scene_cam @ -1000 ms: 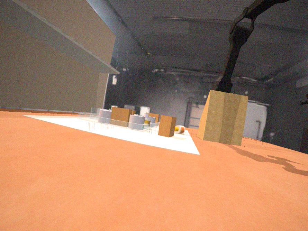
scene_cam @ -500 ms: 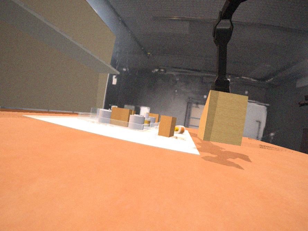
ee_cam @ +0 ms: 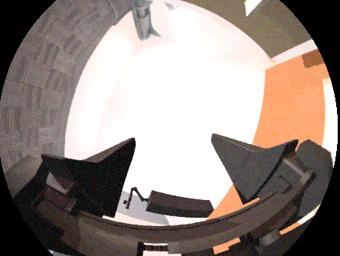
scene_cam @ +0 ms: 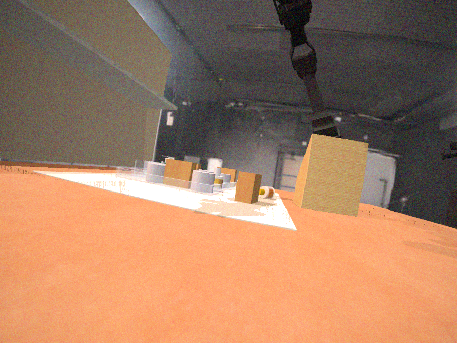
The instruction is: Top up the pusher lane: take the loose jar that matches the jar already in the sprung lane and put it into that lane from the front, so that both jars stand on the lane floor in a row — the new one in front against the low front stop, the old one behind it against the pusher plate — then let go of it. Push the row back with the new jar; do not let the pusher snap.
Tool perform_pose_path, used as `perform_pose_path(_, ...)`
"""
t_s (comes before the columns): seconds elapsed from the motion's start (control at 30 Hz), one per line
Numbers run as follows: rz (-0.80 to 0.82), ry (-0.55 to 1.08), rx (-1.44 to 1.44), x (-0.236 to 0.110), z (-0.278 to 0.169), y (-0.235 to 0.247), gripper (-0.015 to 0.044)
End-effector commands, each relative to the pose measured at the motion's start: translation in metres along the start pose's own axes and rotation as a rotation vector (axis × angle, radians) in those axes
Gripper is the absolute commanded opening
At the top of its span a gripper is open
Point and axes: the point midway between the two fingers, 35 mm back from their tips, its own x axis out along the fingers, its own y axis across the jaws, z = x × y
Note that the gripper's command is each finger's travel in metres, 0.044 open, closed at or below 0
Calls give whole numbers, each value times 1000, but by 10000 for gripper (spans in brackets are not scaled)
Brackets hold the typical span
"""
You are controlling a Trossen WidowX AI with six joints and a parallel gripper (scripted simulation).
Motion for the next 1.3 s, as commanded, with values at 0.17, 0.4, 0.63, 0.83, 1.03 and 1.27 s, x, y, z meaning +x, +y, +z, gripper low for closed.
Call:
perform_pose_path(0.17,-468,9,49,-61,35,-136,440)
perform_pose_path(0.4,-841,85,82,-142,38,-233,440)
perform_pose_path(0.63,-1190,236,102,-241,22,-302,440)
perform_pose_path(0.83,-1447,426,104,-333,0,-336,440)
perform_pose_path(1.03,-1567,559,98,-390,-14,-343,440)
perform_pose_path(1.27,-1569,560,97,-395,-24,-366,440)
